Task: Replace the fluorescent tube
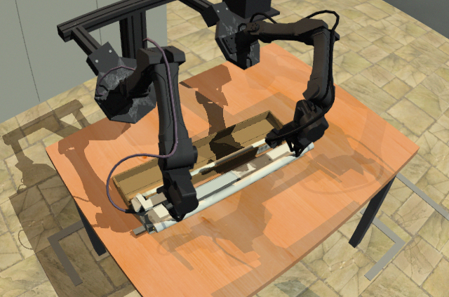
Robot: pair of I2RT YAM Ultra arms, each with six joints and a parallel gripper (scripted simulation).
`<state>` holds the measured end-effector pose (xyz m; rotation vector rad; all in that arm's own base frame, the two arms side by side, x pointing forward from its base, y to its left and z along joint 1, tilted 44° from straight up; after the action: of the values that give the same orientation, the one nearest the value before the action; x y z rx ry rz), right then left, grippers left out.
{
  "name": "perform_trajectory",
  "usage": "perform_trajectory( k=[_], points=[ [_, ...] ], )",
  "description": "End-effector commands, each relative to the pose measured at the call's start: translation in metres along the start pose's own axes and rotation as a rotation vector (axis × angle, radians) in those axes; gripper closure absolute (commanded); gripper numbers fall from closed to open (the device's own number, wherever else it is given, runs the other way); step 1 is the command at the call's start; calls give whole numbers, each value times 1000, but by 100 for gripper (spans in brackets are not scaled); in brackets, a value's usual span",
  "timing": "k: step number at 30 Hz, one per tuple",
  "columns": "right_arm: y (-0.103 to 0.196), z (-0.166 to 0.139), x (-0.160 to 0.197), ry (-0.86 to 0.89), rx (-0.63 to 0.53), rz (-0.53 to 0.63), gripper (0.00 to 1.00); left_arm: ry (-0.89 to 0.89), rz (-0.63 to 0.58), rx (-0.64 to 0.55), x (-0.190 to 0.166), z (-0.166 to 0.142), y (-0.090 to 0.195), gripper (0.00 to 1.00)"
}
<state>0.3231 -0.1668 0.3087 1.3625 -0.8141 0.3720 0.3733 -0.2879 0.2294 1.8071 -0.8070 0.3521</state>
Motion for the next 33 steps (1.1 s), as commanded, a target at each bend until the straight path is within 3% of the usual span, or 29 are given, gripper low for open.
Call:
perform_trajectory(
  k=[1, 6, 10, 13, 33],
  points=[
    [-3, 0, 2, -2, -14, 9, 89, -4, 49, -41, 5, 7, 21, 89],
    [-1, -1, -6, -9, -10, -23, 89, -22, 22, -29, -1, 4, 20, 89],
    [8, -2, 7, 2, -12, 19, 89, -21, 28, -34, -1, 11, 11, 89],
    [2, -2, -6, -5, -12, -4, 89, -27, 21, -31, -4, 11, 8, 89],
    [10, 0, -4, -11, 3, 14, 89, -9, 21, -32, -3, 5, 14, 89]
  ],
)
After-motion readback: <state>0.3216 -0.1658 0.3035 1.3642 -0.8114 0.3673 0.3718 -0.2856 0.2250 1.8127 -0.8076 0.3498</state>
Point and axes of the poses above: on each arm, the point where the finger pads meet when closed, its own y axis back along the fingers, its own x axis across the jaws, z = x × y, the point moved 7 cm from there along y, back along the fingers, and after that the axes turned 3 degrees about -y, right-handed, at the moved point
